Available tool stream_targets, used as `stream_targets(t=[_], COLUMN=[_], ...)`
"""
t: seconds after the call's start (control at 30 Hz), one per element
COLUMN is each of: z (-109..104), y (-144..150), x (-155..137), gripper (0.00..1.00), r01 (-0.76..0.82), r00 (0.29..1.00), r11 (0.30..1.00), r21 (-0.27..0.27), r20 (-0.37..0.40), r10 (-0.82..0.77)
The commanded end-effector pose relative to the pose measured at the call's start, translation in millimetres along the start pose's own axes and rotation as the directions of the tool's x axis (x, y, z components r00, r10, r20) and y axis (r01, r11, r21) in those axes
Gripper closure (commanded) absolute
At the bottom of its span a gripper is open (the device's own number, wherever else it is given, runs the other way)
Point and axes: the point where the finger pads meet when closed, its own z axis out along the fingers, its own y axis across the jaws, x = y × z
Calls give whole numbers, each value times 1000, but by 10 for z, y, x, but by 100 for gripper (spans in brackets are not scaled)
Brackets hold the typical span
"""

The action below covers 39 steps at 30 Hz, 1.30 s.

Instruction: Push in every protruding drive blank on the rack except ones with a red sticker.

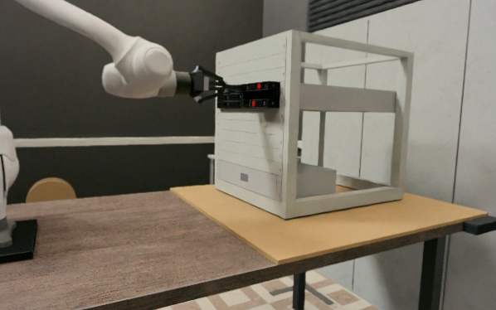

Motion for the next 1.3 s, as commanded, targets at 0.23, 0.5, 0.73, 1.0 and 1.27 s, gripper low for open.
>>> stream_targets(t=[0.23, 0.5, 0.73, 1.0, 1.27], z=[3, 3, 3, 3, 78], y=[-11, -11, -11, -11, -13], x=[0, 0, 0, 0, 0], gripper=[90, 90, 90, 90, 90], r01=[0, 0, 0, 0, 0], r00=[1000, 1000, 1000, 1000, 1000], r11=[1000, 1000, 1000, 1000, 1000], r21=[2, 2, 2, 2, 2], r20=[0, 0, 0, 0, 0], r10=[0, 0, 0, 0, 0])
